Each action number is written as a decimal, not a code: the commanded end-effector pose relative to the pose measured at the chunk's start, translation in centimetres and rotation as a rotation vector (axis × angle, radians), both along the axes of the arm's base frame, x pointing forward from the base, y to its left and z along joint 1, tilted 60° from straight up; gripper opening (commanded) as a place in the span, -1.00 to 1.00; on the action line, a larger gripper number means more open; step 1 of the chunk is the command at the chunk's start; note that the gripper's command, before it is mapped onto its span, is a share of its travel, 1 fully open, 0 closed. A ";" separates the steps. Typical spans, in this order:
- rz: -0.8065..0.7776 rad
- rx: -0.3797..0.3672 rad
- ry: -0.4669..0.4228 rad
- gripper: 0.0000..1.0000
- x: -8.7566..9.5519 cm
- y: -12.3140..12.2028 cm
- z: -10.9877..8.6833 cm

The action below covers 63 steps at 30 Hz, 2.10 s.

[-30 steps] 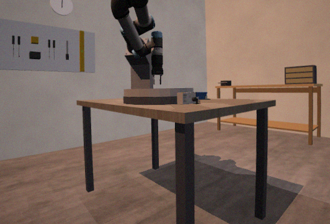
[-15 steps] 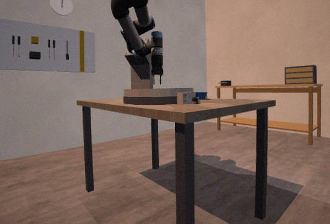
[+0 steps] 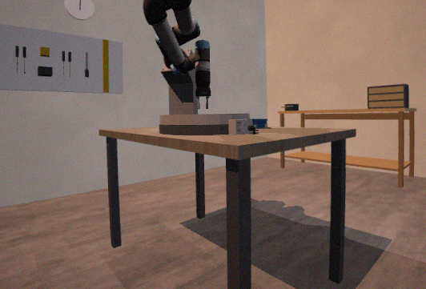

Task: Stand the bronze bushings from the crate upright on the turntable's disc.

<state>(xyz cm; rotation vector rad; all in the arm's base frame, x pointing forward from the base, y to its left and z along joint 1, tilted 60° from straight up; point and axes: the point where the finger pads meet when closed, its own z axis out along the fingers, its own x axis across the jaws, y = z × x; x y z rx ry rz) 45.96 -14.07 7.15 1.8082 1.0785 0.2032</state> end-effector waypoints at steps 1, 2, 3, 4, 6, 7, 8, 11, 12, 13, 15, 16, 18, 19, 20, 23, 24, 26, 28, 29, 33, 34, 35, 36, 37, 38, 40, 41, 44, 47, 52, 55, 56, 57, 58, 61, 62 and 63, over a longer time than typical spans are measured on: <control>0.002 0.000 -0.001 0.52 0.3 0.4 -0.2; 0.002 0.000 -0.001 0.52 0.4 0.6 -0.4; 0.002 0.001 -0.001 0.52 0.5 0.8 -0.5; 0.002 0.001 -0.001 0.52 0.6 1.0 -0.7; 0.002 0.001 -0.001 0.52 1.0 1.7 -1.3; 0.002 0.001 -0.001 0.52 1.2 2.2 -1.6; 0.002 0.001 -0.001 0.52 1.4 2.7 -2.0; 0.003 0.000 -0.001 0.52 2.2 4.5 -3.4; 0.003 -0.001 -0.001 0.52 2.5 5.3 -3.9; 0.004 -0.002 -0.002 0.52 2.8 6.0 -4.5; 0.004 -0.002 -0.002 0.52 2.8 6.0 -4.5; 0.004 -0.003 -0.002 0.52 3.1 6.9 -5.1; 0.004 -0.002 -0.002 0.52 4.1 8.8 -6.5; 0.004 -0.003 -0.002 0.52 4.5 9.8 -7.3; 0.004 -0.003 -0.002 0.52 5.1 10.8 -8.0; 0.004 -0.003 -0.002 0.52 6.1 12.9 -9.6; 0.004 -0.002 -0.002 0.52 6.5 13.7 -10.2; 0.004 -0.002 -0.002 0.52 7.3 15.3 -11.4; 0.004 -0.002 -0.002 0.52 8.0 16.9 -12.6; 0.004 -0.002 -0.002 0.52 8.4 17.7 -13.2; 0.004 -0.002 -0.002 0.52 9.2 19.4 -14.5; 0.004 -0.002 -0.002 0.52 9.7 20.3 -15.2; 0.004 -0.001 -0.002 0.52 10.1 21.1 -15.8; 0.004 -0.001 -0.002 0.52 10.5 21.9 -16.4; 0.004 -0.001 -0.002 0.52 10.8 22.6 -16.9; 0.004 -0.001 -0.002 0.52 11.1 23.2 -17.4; 0.004 -0.001 -0.002 0.52 11.6 24.3 -18.2; 0.004 -0.001 -0.002 0.52 11.9 24.7 -18.5; 0.004 -0.001 -0.002 0.52 12.3 25.7 -19.2; 0.004 -0.001 -0.002 0.52 12.5 26.2 -19.6; 0.004 -0.001 -0.002 0.52 12.6 26.3 -19.7; 0.003 -0.001 -0.004 0.52 12.6 26.3 -19.6; 0.003 0.000 -0.004 0.52 12.6 26.3 -19.6; 0.003 0.000 -0.004 0.52 12.7 26.2 -19.6; 0.003 0.000 -0.003 0.52 12.6 26.2 -19.6; 0.003 -0.001 -0.002 0.52 12.6 26.2 -19.6; 0.003 -0.001 -0.002 0.52 12.6 26.2 -19.6; 0.003 -0.001 -0.002 0.52 12.6 26.2 -19.6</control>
